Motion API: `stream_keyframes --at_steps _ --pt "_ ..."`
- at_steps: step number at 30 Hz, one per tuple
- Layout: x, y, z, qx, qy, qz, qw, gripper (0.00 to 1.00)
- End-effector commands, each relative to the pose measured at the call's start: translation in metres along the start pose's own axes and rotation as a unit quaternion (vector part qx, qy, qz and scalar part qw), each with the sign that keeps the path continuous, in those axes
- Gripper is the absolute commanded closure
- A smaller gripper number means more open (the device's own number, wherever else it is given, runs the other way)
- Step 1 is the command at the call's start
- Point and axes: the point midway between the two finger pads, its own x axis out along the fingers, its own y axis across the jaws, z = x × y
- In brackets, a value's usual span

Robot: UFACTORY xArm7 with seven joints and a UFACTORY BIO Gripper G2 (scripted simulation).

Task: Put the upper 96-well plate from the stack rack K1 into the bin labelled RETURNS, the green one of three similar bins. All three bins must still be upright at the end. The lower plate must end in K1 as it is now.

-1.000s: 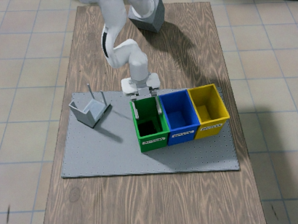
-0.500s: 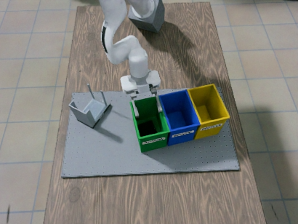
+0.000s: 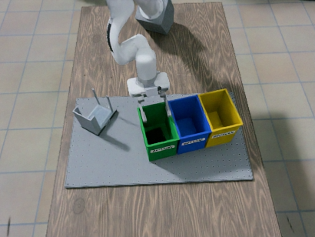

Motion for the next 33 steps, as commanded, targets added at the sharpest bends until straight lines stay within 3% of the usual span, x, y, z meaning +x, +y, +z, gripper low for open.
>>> stream_keyframes --at_steps 1,8,33 --pt "0.001 0.0 0.001 0.0 -0.001 0.0 1.0 0.82" --pt "-0.025 0.006 0.016 0.0 -0.001 -0.1 0.995 0.82" --pt "-0.114 0.026 0.067 0.0 -0.001 -0.102 0.995 0.82"
